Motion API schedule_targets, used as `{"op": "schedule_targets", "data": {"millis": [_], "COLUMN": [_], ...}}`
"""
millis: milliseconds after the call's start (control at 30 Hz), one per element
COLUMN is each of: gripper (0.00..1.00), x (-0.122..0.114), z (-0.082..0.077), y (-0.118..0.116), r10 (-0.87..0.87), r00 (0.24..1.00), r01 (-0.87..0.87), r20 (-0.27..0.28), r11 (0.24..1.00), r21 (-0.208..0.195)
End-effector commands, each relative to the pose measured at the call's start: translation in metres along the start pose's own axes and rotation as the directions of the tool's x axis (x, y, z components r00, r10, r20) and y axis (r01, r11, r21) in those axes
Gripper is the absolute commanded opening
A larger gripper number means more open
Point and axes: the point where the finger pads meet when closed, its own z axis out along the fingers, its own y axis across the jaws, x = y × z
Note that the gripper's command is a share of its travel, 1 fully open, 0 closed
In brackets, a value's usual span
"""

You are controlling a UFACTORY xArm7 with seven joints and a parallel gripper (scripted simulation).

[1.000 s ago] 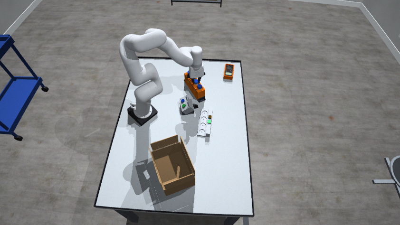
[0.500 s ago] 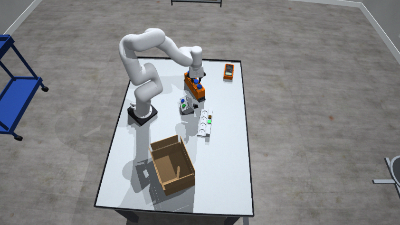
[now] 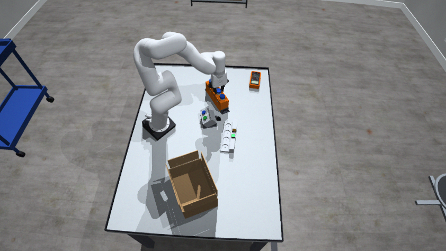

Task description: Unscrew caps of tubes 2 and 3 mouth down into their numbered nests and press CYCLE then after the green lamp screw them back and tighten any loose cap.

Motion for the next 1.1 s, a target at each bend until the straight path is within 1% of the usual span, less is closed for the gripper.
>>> {"op": "schedule_targets", "data": {"millis": [0, 33, 133, 300, 333, 467, 500, 967, 1067], "gripper": [0.46, 0.46, 0.46, 0.46, 0.46, 0.46, 0.00, 0.00, 0.00], "x": [0.0003, 0.0003, 0.0003, 0.0003, 0.0003, 0.0003, 0.0003, 0.0002, 0.0002], "z": [-0.0013, -0.0013, -0.0013, -0.0013, -0.0013, -0.0014, -0.0014, -0.0013, -0.0012], "y": [0.0014, 0.0014, 0.0014, 0.0013, 0.0013, 0.0013, 0.0013, 0.0012, 0.0013], "r10": [-0.121, -0.121, -0.239, -0.427, -0.450, -0.450, -0.450, -0.449, -0.358], "r00": [0.993, 0.993, 0.971, 0.904, 0.893, 0.893, 0.893, 0.893, 0.934], "r01": [0.121, 0.121, 0.239, 0.427, 0.450, 0.450, 0.450, 0.449, 0.358], "r20": [-0.006, -0.006, -0.005, -0.004, -0.004, -0.004, -0.004, -0.003, -0.004], "r11": [0.993, 0.993, 0.971, 0.904, 0.893, 0.893, 0.893, 0.893, 0.934], "r21": [-0.005, -0.005, -0.005, -0.006, -0.006, -0.006, -0.006, -0.006, -0.006]}}
